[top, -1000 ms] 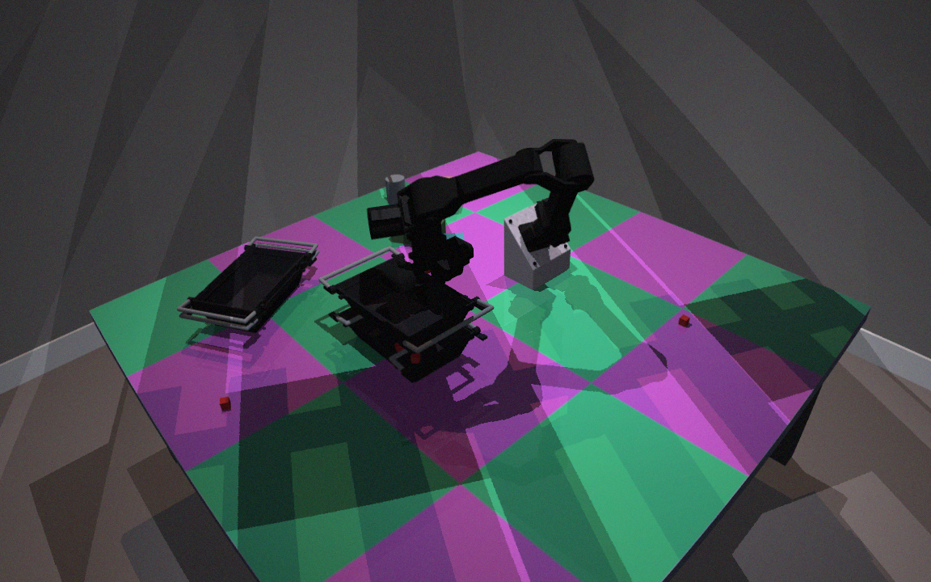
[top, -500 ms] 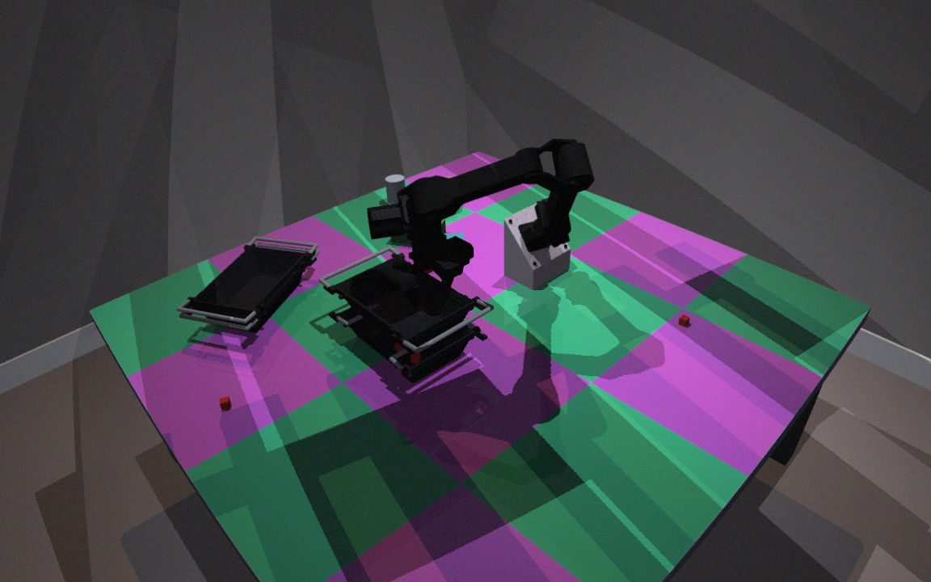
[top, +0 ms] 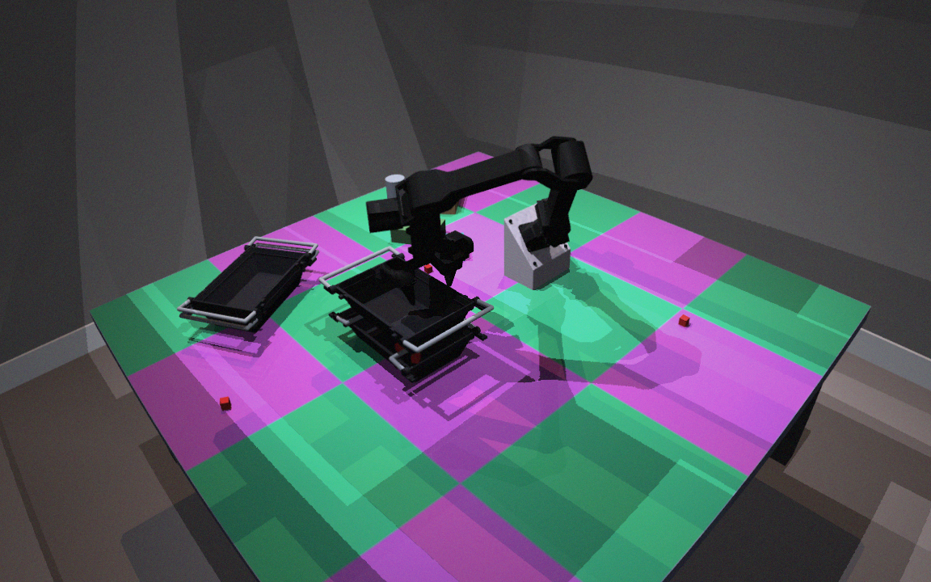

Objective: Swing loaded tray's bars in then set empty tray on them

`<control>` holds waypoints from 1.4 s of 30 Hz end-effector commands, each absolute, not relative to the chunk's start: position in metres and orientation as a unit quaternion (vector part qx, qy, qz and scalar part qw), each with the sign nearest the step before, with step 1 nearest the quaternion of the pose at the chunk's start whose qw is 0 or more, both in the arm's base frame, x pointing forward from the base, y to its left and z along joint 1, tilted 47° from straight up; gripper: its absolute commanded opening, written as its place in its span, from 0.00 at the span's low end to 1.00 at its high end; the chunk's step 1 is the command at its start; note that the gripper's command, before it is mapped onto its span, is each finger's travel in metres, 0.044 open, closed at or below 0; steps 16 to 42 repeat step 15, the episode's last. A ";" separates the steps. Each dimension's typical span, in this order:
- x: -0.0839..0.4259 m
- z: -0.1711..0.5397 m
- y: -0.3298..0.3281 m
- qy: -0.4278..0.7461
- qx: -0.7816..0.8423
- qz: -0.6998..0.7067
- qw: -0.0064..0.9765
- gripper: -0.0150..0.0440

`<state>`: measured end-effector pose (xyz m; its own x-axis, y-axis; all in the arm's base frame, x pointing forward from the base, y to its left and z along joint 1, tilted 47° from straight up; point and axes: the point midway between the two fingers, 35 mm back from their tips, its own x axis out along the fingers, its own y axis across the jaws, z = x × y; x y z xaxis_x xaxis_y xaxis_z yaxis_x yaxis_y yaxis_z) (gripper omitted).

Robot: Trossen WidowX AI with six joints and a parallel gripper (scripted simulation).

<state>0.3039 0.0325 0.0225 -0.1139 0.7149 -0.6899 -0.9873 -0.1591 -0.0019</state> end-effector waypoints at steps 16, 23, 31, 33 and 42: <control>0.314 0.089 -0.038 0.243 -0.287 0.704 0.603 1.00; 0.314 0.089 -0.038 0.243 -0.287 0.704 0.603 1.00; 0.314 0.089 -0.038 0.243 -0.287 0.704 0.603 1.00; 0.314 0.089 -0.038 0.243 -0.287 0.704 0.603 1.00; 0.314 0.089 -0.038 0.243 -0.287 0.704 0.603 1.00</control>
